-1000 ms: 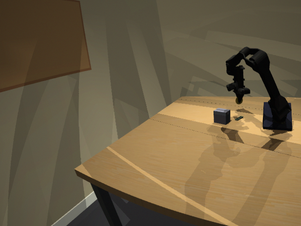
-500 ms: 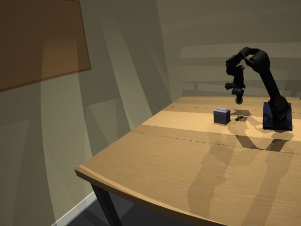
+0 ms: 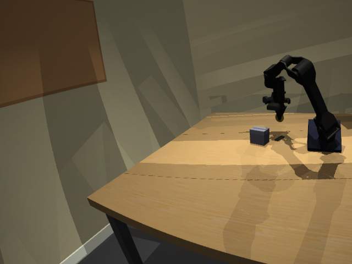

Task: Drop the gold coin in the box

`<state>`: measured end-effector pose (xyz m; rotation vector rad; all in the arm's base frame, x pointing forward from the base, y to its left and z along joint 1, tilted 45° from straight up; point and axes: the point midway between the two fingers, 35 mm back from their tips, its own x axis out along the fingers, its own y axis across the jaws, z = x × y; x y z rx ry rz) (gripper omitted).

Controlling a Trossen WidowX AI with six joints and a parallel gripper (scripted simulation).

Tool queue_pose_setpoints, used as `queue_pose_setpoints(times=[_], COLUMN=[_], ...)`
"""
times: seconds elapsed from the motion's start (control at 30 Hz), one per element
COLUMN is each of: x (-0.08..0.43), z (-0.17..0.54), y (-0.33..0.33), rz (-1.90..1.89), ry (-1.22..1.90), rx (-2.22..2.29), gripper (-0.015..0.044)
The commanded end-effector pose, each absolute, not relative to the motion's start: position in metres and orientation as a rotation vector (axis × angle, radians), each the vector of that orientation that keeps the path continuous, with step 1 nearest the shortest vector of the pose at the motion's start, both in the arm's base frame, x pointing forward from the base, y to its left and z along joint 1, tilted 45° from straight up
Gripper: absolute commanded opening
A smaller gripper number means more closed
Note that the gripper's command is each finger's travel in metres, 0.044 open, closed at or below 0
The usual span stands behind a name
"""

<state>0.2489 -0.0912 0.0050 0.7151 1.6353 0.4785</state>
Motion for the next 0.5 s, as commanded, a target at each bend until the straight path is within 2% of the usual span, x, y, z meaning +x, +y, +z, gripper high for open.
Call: queue_pose_setpoints(times=[0.0, 0.47], x=[0.255, 0.286], z=[0.008, 0.019], y=[-0.088, -0.075], rz=[0.471, 0.469], ry=[1.638, 1.636], rx=[0.723, 0.718], gripper=[0.0, 0.0])
